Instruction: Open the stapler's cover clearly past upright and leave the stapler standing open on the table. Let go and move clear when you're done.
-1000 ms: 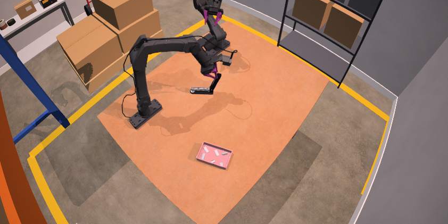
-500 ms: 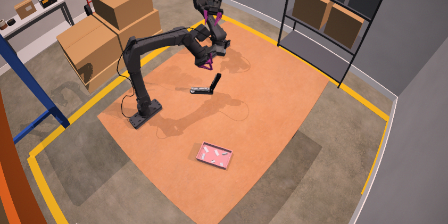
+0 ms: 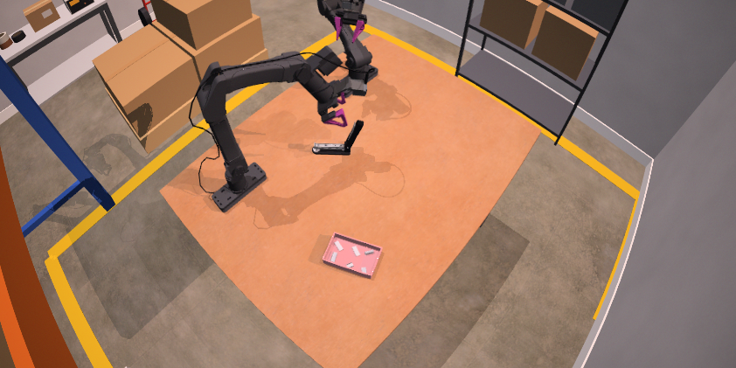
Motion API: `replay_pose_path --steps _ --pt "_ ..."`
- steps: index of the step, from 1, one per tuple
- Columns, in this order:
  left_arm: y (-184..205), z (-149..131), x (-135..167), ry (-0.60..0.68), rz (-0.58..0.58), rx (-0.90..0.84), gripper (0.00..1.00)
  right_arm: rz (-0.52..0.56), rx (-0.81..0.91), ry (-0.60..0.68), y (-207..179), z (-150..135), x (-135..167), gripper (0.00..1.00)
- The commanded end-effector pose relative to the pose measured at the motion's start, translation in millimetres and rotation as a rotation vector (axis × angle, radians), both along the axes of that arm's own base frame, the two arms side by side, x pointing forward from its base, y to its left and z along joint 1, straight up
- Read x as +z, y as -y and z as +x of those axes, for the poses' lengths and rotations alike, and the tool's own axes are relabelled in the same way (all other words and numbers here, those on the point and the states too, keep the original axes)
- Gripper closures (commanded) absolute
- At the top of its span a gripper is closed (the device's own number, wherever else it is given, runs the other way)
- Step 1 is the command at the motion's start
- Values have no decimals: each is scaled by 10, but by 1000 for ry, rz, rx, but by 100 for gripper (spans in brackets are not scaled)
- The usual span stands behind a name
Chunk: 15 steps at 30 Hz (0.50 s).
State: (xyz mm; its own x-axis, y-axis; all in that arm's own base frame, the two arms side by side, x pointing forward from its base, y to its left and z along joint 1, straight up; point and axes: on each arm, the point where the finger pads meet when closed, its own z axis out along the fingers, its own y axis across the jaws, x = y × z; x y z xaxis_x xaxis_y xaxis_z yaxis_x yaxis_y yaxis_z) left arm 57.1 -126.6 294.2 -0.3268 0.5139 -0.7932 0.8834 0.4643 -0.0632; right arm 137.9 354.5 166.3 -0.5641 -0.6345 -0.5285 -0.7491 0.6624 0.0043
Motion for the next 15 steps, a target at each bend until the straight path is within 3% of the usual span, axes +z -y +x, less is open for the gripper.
replay_pose_path --steps 1,7,15 --pt "13 -77 86 13 -18 -16 45 78 128 60 14 -55 86 0" --pt "13 -77 86 13 -18 -16 45 78 296 111 240 -191 -122 0" --pt "13 -77 86 13 -18 -16 45 79 397 149 464 -275 -316 0"
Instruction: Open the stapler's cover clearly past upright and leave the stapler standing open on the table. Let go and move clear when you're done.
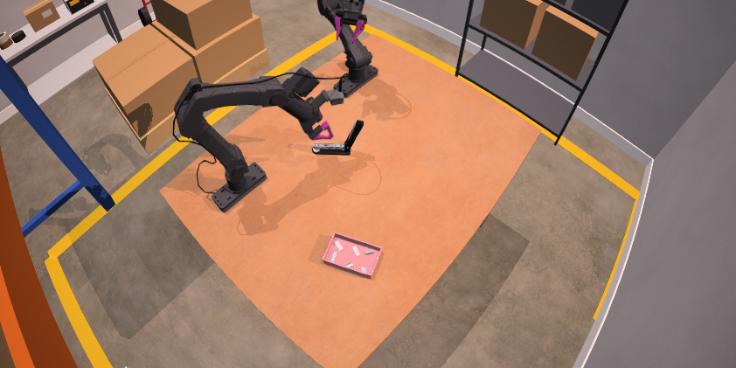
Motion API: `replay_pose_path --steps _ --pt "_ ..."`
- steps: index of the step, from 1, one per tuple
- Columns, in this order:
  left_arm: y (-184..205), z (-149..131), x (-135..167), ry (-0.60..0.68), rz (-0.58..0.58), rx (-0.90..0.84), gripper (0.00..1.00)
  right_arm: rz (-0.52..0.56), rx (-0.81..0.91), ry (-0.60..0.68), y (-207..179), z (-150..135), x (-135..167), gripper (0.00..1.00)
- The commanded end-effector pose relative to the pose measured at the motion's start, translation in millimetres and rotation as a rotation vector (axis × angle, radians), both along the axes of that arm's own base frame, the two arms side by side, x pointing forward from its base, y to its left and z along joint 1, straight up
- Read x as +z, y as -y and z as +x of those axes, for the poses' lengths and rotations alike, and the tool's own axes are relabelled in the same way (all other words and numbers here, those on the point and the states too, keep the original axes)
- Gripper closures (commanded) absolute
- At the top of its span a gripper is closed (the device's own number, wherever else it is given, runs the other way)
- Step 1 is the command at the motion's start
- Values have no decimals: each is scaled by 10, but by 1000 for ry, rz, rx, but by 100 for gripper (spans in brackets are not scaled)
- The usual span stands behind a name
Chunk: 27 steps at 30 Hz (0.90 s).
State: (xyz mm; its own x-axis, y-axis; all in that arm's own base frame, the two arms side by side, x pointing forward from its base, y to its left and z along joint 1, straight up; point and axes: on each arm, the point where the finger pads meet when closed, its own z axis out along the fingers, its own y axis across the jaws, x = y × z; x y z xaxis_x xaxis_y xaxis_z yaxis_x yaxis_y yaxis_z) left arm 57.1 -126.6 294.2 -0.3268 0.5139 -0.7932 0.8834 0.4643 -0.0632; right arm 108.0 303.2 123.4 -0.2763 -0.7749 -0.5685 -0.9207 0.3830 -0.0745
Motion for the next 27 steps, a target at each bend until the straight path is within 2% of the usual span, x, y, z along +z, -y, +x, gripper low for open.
replay_pose_path --steps 1,8,27 --pt "13 -77 86 13 -18 -16 45 83 88 41 -30 -2 89 0" --pt "13 -77 86 13 -18 -16 45 79 172 62 111 -70 -42 0" --pt "13 -77 86 13 -18 -16 45 63 157 59 170 -58 -84 0"
